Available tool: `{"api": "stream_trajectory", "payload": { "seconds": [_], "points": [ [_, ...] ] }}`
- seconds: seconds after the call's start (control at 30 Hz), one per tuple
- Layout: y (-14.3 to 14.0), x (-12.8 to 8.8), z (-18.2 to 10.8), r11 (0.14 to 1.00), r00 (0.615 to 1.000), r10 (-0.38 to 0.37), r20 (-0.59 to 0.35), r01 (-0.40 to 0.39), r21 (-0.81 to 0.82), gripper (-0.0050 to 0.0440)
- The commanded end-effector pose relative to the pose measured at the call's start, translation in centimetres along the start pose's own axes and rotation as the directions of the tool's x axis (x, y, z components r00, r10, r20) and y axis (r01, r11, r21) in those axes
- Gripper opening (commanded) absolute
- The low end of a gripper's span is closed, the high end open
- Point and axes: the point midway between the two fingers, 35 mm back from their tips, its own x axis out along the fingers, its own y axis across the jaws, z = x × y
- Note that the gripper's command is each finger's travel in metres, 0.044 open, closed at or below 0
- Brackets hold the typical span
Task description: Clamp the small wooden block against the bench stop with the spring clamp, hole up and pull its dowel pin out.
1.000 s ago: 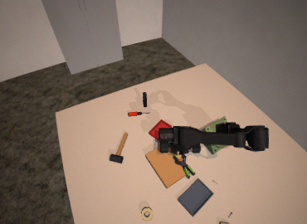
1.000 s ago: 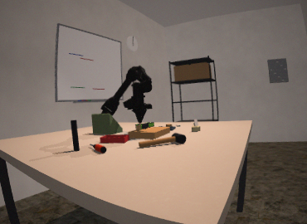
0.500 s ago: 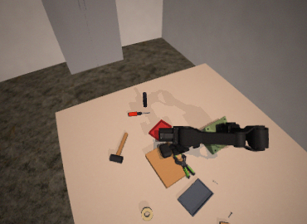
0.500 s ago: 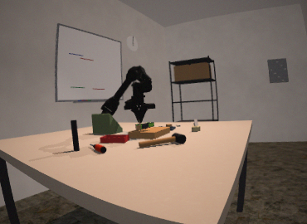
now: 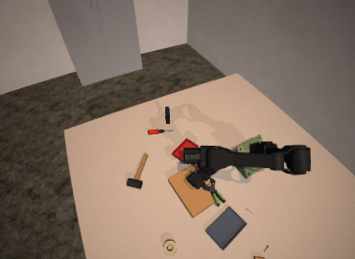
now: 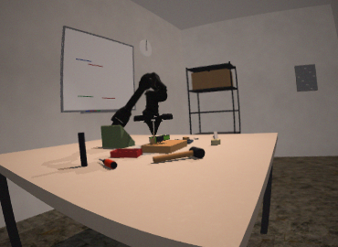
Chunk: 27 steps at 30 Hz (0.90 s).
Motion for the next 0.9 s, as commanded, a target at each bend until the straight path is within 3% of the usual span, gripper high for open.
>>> {"api": "stream_trajectory", "payload": {
  "seconds": [0.0, 0.5, 0.87],
  "points": [
    [0.03, -0.22, 0.00, 0.996, 1.000, 0.002, 0.003, -0.002, -0.093, 0.0000],
    [0.03, -0.27, 0.00, 0.897, 1.000, 0.002, 0.003, -0.001, -0.441, 0.0000],
    [0.03, -0.30, 0.00, 0.876, 1.000, 0.002, 0.003, 0.000, -0.483, 0.0000]
  ]
}}
